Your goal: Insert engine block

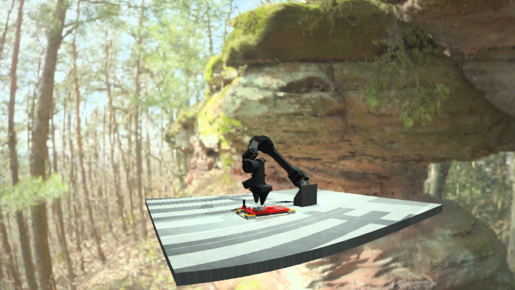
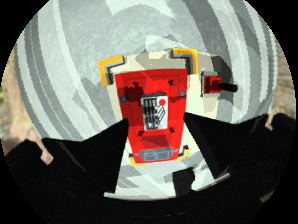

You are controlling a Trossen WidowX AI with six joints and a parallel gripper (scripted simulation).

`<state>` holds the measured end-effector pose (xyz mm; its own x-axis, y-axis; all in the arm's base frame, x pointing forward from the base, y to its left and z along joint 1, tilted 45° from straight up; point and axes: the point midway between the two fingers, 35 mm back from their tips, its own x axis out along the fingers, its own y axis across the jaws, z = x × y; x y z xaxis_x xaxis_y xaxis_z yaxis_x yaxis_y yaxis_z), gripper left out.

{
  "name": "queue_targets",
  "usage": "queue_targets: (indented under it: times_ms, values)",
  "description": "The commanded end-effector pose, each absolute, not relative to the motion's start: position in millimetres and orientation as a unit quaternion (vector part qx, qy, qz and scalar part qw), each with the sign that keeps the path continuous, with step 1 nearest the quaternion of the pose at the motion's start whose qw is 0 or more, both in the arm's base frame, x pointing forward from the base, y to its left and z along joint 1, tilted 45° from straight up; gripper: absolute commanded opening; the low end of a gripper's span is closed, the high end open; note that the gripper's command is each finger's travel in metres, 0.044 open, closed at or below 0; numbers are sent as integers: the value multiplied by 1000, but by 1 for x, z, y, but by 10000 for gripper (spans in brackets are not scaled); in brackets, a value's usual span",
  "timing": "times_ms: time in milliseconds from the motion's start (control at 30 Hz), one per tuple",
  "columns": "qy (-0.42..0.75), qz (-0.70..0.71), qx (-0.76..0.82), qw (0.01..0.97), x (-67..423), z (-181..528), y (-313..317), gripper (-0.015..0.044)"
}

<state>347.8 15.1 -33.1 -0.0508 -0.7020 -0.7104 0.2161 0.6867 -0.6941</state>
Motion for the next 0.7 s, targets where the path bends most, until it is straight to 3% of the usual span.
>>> queue_targets:
  times_ms: [0,333,667]
  values:
    - [638,-348,-187,661,347,-33,15,256]
    - [638,-348,-187,661,347,-33,15,0]
    - [638,-348,-187,661,347,-33,15,0]
